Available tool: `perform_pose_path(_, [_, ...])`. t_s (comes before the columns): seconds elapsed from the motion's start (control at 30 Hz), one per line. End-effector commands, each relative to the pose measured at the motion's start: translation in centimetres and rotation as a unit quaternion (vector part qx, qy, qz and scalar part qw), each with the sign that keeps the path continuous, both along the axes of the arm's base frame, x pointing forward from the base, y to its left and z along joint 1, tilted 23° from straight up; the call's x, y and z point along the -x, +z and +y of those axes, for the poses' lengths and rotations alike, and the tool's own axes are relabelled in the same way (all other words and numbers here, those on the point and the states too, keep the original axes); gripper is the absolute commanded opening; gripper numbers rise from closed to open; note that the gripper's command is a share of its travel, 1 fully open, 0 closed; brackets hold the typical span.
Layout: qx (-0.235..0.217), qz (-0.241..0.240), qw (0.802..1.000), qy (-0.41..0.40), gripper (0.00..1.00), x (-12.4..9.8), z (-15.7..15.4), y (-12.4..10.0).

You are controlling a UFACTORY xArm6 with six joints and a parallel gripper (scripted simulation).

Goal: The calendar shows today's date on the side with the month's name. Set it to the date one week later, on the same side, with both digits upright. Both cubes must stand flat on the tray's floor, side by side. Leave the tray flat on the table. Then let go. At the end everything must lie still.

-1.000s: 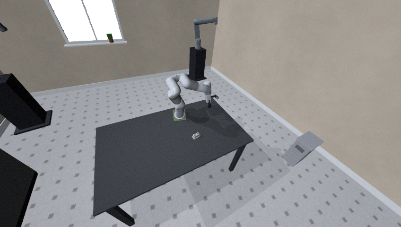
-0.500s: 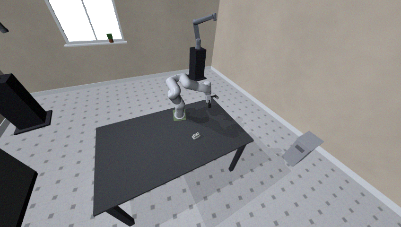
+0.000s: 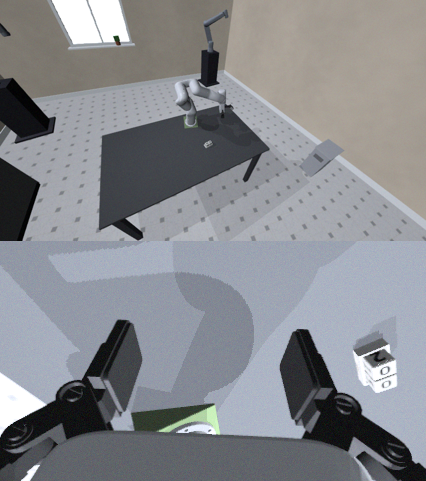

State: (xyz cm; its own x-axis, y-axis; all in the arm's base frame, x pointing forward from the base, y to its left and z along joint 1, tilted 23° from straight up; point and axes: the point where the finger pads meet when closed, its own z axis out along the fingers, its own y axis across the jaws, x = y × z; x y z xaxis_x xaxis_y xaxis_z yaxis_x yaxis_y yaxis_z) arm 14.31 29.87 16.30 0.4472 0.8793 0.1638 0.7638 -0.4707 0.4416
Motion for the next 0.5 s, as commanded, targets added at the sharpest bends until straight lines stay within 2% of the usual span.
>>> perform_pose_path(0.0, [-0.018, 0.014, 0.998, -0.056, 1.0, -3.5, -2.1, 1.2])
perform_pose_path(0.03, [-0.028, 0.019, 0.996, -0.087, 1.0, -5.1, -3.5, 1.7])
perform_pose_path(0.1, [-0.028, 0.019, 0.996, -0.087, 1.0, -5.1, -3.5, 1.7])
perform_pose_path(0.13, [-0.038, 0.023, 0.992, -0.12, 1.0, -6.7, -5.1, 2.2])
perform_pose_path(0.17, [-0.038, 0.023, 0.992, -0.12, 1.0, -6.7, -5.1, 2.2])
perform_pose_path(0.2, [-0.049, 0.026, 0.987, -0.15, 1.0, -8.1, -6.6, 2.7])
perform_pose_path(0.27, [-0.05, 0.026, 0.986, -0.154, 1.0, -8.3, -6.9, 2.7])
perform_pose_path(0.3, [-0.061, 0.028, 0.981, -0.184, 1.0, -9.5, -8.5, 3.2])
perform_pose_path(0.37, [-0.063, 0.029, 0.98, -0.189, 1.0, -9.7, -8.8, 3.3])
perform_pose_path(0.4, [-0.075, 0.03, 0.972, -0.221, 1.0, -10.9, -10.7, 3.8])
perform_pose_path(0.47, [-0.076, 0.03, 0.971, -0.223, 1.0, -11.0, -10.8, 3.8])
